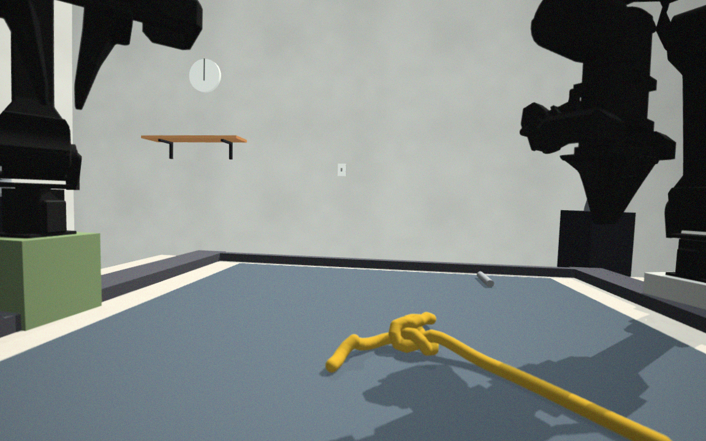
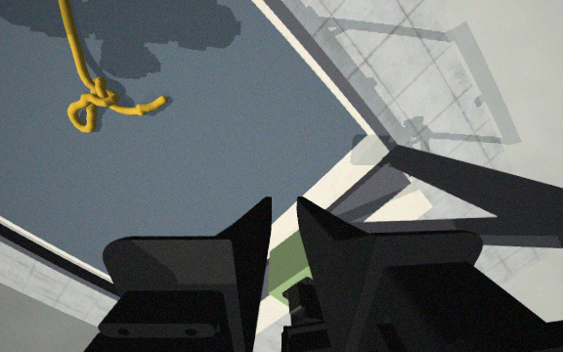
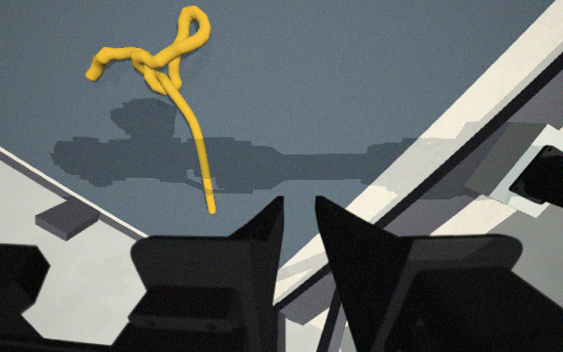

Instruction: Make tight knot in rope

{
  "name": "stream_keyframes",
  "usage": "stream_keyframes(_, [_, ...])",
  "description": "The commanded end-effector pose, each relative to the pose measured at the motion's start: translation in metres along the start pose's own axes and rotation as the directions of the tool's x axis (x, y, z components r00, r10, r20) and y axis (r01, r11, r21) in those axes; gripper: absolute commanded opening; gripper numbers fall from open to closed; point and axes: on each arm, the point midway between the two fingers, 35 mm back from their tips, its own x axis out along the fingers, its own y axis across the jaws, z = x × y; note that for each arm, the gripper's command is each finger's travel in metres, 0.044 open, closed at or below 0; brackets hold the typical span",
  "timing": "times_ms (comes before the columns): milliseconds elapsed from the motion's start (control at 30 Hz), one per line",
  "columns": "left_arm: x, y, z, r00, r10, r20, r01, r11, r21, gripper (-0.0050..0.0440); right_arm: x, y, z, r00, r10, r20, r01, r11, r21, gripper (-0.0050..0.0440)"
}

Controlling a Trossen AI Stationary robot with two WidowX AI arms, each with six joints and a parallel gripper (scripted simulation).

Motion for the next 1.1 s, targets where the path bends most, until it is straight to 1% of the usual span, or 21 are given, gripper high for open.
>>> stream_keyframes(0, [-0.005,0.002,0.001,1.000,0.007,0.016,-0.007,1.000,-0.012,0.0080,-0.007,0.001,0.000,1.000,0.021,-0.001,-0.021,1.000,0.006,0.0100])
stream_keyframes(167, [-0.004,0.006,0.003,1.000,0.008,0.017,-0.007,0.999,-0.053,0.0080,-0.007,0.001,0.000,1.000,0.021,-0.001,-0.021,1.000,0.006,0.0100])
stream_keyframes(233, [-0.004,0.010,0.006,1.000,0.008,0.019,-0.006,0.995,-0.103,0.0080,-0.007,0.001,0.000,1.000,0.021,-0.001,-0.021,1.000,0.006,0.0100])
stream_keyframes(367, [-0.004,0.027,0.016,1.000,0.009,0.025,-0.003,0.966,-0.260,0.0080,-0.007,0.001,0.000,1.000,0.021,-0.001,-0.021,1.000,0.006,0.0100])
stream_keyframes(433, [-0.003,0.039,0.022,1.000,0.011,0.029,0.000,0.932,-0.363,0.0080,-0.007,0.001,0.000,1.000,0.021,-0.001,-0.021,1.000,0.006,0.0100])
stream_keyframes(500, [-0.002,0.051,0.027,0.999,0.012,0.030,0.004,0.881,-0.473,0.0080,-0.007,0.001,0.000,1.000,0.021,-0.001,-0.021,1.000,0.006,0.0100])
stream_keyframes(567, [-0.002,0.065,0.033,0.999,0.013,0.032,0.009,0.809,-0.587,0.0080,-0.007,0.001,0.000,1.000,0.021,-0.001,-0.021,1.000,0.006,0.0100])
stream_keyframes(667, [-0.001,0.085,0.041,0.999,0.013,0.032,0.015,0.672,-0.741,0.0080,-0.007,0.001,0.000,1.000,0.021,-0.001,-0.021,1.000,0.006,0.0100])
stream_keyframes(733, [-0.001,0.085,0.041,0.999,0.013,0.032,0.015,0.672,-0.741,0.0080,-0.007,0.001,0.000,1.000,0.021,-0.001,-0.021,1.000,0.006,0.0100])
stream_keyframes(900, [0.001,0.119,0.052,0.999,0.012,0.029,0.023,0.369,-0.929,0.0080,-0.007,0.001,0.000,1.000,0.021,-0.001,-0.021,1.000,0.006,0.0100])
stream_keyframes(1067, [0.005,0.151,0.058,1.000,0.011,0.027,0.026,0.067,-0.997,0.0080,-0.007,0.001,0.000,1.000,0.021,-0.001,-0.021,1.000,0.006,0.0100])
